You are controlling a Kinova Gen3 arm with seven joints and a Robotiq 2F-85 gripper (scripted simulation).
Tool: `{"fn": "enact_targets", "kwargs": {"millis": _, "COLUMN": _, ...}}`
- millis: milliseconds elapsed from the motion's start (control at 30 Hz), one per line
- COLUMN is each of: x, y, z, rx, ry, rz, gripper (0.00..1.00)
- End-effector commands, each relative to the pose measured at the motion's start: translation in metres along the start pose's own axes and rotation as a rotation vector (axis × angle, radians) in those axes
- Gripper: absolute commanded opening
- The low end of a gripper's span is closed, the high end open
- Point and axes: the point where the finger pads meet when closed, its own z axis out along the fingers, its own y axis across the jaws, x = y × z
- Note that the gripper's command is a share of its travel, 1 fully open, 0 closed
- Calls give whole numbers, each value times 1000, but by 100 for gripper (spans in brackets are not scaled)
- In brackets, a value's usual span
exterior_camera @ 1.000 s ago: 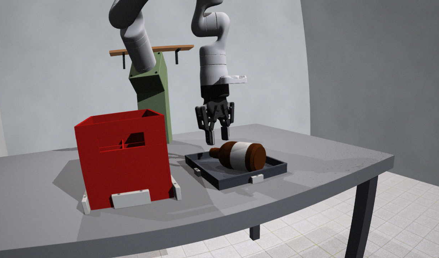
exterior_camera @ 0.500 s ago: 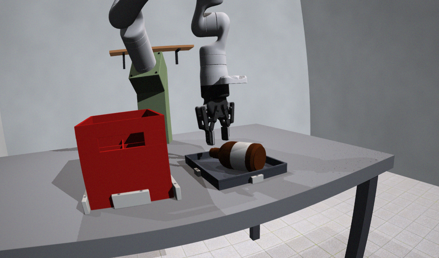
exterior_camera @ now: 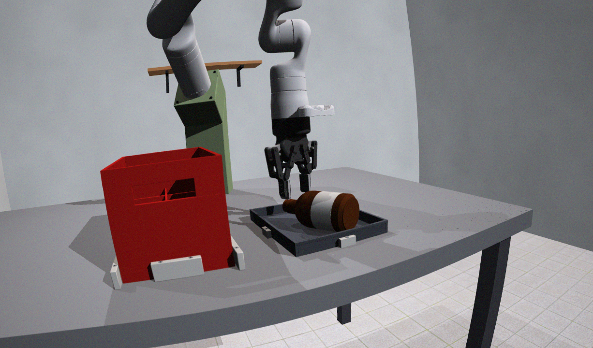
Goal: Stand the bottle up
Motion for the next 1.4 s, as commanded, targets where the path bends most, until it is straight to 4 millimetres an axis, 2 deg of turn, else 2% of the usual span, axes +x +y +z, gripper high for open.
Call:
{"fn": "enact_targets", "kwargs": {"millis": 0, "x": -1, "y": 1, "z": 3, "rx": -2, "ry": -2, "rz": 0, "gripper": 64}}
{"fn": "enact_targets", "kwargs": {"millis": 867, "x": -1, "y": 1, "z": 32, "rx": -2, "ry": -2, "rz": 0, "gripper": 64}}
{"fn": "enact_targets", "kwargs": {"millis": 1367, "x": -1, "y": 1, "z": 36, "rx": -2, "ry": -2, "rz": 0, "gripper": 64}}
